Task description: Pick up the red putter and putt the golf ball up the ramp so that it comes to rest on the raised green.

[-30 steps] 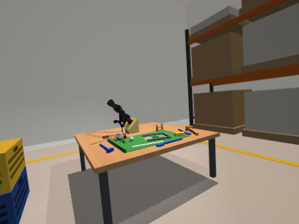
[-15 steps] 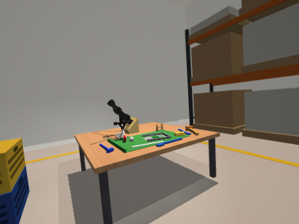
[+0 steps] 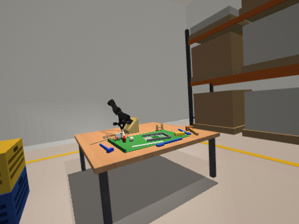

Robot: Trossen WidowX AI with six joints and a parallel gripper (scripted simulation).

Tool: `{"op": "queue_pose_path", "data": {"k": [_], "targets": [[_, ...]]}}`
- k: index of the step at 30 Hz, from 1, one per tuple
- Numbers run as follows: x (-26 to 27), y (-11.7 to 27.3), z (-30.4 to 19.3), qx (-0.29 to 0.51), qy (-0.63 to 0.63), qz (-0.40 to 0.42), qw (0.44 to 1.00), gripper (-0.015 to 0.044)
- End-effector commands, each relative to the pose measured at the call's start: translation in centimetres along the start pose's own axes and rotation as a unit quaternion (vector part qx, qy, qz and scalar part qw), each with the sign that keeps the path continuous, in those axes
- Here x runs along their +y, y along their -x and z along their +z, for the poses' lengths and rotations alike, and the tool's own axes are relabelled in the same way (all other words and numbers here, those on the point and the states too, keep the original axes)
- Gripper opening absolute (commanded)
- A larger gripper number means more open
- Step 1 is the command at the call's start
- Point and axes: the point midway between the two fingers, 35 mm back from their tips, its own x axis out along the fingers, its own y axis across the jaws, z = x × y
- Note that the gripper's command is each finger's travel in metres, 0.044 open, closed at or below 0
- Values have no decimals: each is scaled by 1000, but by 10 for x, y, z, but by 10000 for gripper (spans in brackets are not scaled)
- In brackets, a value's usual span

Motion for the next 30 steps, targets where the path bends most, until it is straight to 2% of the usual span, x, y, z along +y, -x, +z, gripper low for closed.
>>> {"op": "queue_pose_path", "data": {"k": [1, 13, 24, 30], "targets": [[-13, 0, 2, -6, -3, 0, 1000, 0], [-18, -2, 2, -3, 0, 1, 1000, 0], [108, -2, 3, -4, -2, 5, 1000, 0], [116, 4, 1, -5, -2, 4, 1000, 0]]}}
